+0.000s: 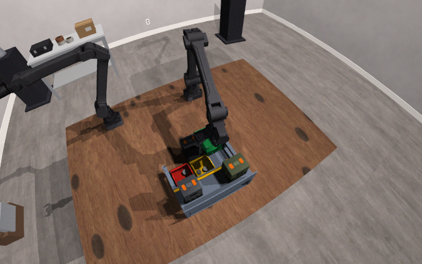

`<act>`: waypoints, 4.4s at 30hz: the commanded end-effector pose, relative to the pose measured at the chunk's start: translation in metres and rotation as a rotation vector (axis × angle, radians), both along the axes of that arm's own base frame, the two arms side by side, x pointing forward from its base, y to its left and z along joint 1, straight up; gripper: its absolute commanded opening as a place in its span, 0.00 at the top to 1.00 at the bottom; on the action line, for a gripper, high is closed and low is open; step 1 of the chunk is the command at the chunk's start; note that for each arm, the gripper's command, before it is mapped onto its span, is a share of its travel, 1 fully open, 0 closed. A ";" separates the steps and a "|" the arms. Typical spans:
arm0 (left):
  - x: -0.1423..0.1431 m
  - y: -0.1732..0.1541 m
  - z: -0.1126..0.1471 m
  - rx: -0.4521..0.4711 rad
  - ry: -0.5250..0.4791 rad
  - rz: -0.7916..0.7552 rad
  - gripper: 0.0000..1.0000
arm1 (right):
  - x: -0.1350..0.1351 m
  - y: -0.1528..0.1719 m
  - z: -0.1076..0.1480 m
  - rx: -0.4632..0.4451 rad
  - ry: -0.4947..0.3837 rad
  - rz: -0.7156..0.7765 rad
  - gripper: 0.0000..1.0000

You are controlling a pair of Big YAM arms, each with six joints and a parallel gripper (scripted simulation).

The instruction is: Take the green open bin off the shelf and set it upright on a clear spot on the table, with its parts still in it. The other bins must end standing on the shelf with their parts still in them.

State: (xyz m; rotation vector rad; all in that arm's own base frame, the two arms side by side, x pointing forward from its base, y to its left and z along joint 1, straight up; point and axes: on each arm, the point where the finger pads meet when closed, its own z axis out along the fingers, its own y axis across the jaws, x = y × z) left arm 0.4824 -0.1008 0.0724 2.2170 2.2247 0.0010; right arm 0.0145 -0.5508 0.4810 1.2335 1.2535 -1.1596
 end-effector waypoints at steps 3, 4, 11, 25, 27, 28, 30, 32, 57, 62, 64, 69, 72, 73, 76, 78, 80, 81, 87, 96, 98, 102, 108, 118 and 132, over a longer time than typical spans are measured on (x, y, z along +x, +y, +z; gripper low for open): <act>0.002 0.002 -0.006 0.002 0.000 -0.003 0.57 | -0.006 0.006 0.019 -0.053 0.008 -0.007 0.00; 0.001 0.002 -0.006 0.002 0.000 -0.003 0.57 | -0.006 0.006 0.019 -0.053 0.008 -0.007 0.00; 0.001 0.002 -0.006 0.002 0.001 -0.004 0.57 | -0.006 0.006 0.019 -0.053 0.008 -0.007 0.00; 0.001 0.002 -0.007 0.002 0.002 -0.004 0.57 | -0.006 0.006 0.019 -0.053 0.008 -0.007 0.00; 0.001 0.002 -0.007 0.002 0.001 -0.004 0.57 | -0.006 0.006 0.019 -0.053 0.008 -0.007 0.00; 0.001 0.002 -0.008 0.002 0.001 -0.004 0.57 | -0.006 0.006 0.019 -0.053 0.008 -0.007 0.00; 0.001 0.002 -0.008 0.002 0.002 -0.004 0.57 | -0.006 0.006 0.019 -0.053 0.008 -0.007 0.00; 0.001 0.002 -0.009 0.002 0.001 -0.004 0.57 | -0.006 0.006 0.019 -0.053 0.008 -0.007 0.00; 0.001 0.002 -0.025 0.003 0.006 -0.004 0.57 | -0.006 0.006 0.019 -0.053 0.008 -0.007 0.00; 0.001 0.002 -0.025 0.001 -0.003 -0.004 0.57 | -0.006 0.006 0.019 -0.053 0.008 -0.007 0.00; 0.001 0.002 -0.029 0.002 0.002 -0.004 0.57 | -0.006 0.006 0.019 -0.053 0.008 -0.007 0.00; 0.002 0.002 -0.023 -0.001 -0.015 -0.004 0.57 | -0.006 0.006 0.019 -0.053 0.008 -0.007 0.00; 0.001 0.002 -0.031 0.001 -0.002 -0.004 0.57 | -0.006 0.006 0.019 -0.053 0.008 -0.007 0.00; 0.001 0.002 -0.033 0.002 0.002 -0.004 0.57 | -0.006 0.006 0.019 -0.053 0.008 -0.007 0.00; 0.001 0.002 -0.035 0.002 0.003 -0.004 0.57 | -0.006 0.006 0.019 -0.053 0.008 -0.007 0.00; 0.001 0.002 -0.033 0.001 -0.002 -0.004 0.57 | -0.006 0.006 0.019 -0.053 0.008 -0.007 0.00; 0.001 0.002 -0.033 0.002 -0.001 -0.004 0.57 | -0.006 0.006 0.019 -0.053 0.008 -0.007 0.00; 0.001 0.002 -0.034 0.002 0.000 -0.004 0.57 | -0.006 0.006 0.019 -0.053 0.008 -0.007 0.00; 0.004 0.001 -0.032 0.000 -0.008 -0.004 0.57 | -0.006 0.006 0.019 -0.053 0.008 -0.007 0.00; 0.007 0.001 -0.029 -0.001 -0.013 -0.005 0.57 | -0.006 0.006 0.019 -0.053 0.008 -0.007 0.00; 0.008 0.000 -0.028 -0.001 -0.015 -0.005 0.57 | -0.006 0.006 0.019 -0.053 0.008 -0.007 0.00; 0.010 0.000 -0.027 -0.002 -0.018 -0.005 0.57 | -0.006 0.006 0.019 -0.053 0.008 -0.007 0.00; 0.013 -0.001 -0.024 -0.004 -0.026 -0.006 0.57 | -0.006 0.006 0.019 -0.053 0.008 -0.007 0.00; 0.019 -0.002 -0.020 -0.006 -0.038 -0.007 0.57 | -0.006 0.006 0.019 -0.053 0.008 -0.007 0.00; 0.025 -0.004 -0.014 -0.009 -0.052 -0.008 0.87 | -0.006 0.006 0.019 -0.053 0.008 -0.007 0.00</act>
